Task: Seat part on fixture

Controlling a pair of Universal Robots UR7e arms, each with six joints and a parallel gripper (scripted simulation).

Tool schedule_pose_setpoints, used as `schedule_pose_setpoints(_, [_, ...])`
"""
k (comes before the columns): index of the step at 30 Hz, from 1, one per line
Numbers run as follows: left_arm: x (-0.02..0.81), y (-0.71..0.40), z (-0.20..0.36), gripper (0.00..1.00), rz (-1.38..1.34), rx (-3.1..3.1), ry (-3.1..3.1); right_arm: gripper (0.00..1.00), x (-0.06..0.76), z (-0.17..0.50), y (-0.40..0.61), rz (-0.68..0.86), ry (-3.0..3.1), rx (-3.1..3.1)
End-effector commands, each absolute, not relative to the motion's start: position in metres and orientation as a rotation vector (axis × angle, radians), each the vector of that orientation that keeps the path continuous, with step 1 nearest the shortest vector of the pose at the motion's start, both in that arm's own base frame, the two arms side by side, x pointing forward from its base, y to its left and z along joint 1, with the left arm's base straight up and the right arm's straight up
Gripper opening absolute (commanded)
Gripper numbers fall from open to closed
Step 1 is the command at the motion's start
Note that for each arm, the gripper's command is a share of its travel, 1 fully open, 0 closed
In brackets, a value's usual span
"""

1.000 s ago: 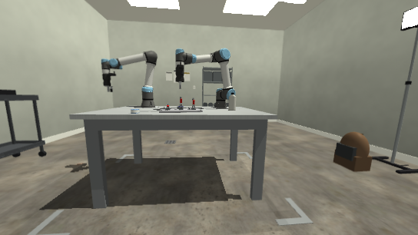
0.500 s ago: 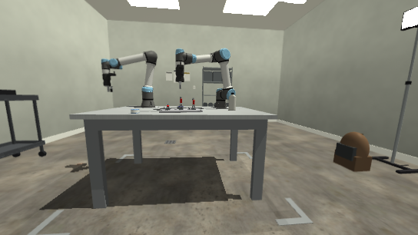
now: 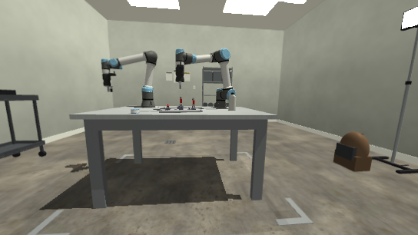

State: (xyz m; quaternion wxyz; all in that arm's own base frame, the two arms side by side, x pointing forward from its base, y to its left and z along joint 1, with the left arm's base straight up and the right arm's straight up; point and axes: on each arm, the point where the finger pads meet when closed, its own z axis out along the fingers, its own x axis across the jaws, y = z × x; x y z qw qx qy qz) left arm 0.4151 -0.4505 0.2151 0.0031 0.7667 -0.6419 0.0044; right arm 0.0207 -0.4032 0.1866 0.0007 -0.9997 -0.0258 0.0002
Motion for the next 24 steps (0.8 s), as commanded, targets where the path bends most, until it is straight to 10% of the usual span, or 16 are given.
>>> schedule_pose_setpoints(1, [0.4152,-0.4508,0.2160,0.00,0.017,2.403,-2.012,1.00,0.0209,0.1870,-0.4035,0.000,-0.081,-3.141])
schedule_pose_setpoints(2, [0.4152,-0.4508,0.2160,0.00,0.017,2.403,-2.012,1.00,0.0209,0.1870,-0.4035,0.000,-0.081,-3.141])
schedule_pose_setpoints(3, [0.4152,-0.4508,0.2160,1.00,0.017,2.404,-2.012,1.00,0.0209,0.1870,-0.4035,0.000,-0.081,-3.141])
schedule_pose_setpoints(24, [0.4152,-0.4508,0.2159,1.00,0.017,2.403,-2.012,1.00,0.0209,0.1870,-0.4035,0.000,-0.081,-3.141])
